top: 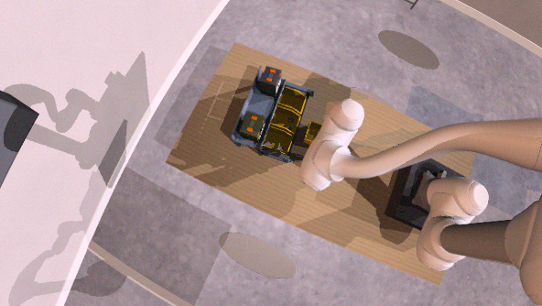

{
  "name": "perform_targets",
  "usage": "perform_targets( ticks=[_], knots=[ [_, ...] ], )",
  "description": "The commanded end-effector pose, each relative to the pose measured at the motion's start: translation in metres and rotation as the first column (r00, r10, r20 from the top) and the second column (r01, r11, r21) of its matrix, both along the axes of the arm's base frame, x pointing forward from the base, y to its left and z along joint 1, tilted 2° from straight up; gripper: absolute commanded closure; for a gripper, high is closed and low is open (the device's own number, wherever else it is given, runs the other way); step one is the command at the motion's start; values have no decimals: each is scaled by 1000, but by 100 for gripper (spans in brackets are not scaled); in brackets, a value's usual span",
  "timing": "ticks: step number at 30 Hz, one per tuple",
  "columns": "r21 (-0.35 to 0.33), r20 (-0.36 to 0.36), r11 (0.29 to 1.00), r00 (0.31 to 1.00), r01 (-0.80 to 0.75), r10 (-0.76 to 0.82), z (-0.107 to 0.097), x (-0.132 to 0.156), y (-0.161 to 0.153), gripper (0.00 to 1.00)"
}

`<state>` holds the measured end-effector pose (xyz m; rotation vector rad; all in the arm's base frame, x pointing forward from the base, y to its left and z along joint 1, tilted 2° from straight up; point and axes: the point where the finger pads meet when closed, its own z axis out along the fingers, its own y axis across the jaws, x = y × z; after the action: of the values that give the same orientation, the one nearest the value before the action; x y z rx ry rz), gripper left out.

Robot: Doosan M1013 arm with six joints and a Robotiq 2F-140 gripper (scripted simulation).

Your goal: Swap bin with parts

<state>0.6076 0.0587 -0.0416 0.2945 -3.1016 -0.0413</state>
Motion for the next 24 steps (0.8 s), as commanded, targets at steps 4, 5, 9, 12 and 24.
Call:
perform_targets(
  ticks=[4, 5, 9, 12, 24],
  knots=[
    [4, -2, 1000, 1000, 1, -1, -6, -1, 3, 90],
    [4, -2, 1000, 1000, 1, -1, -6, -1, 3, 90],
    [4, -2, 1000, 1000, 1, -1, -6, -1, 3, 90],
    [4, -2, 1000, 1000, 1, -1, -6, -1, 3, 90],
    [4, -2, 1000, 1000, 1, -1, -6, -1, 3, 76]
  ],
)
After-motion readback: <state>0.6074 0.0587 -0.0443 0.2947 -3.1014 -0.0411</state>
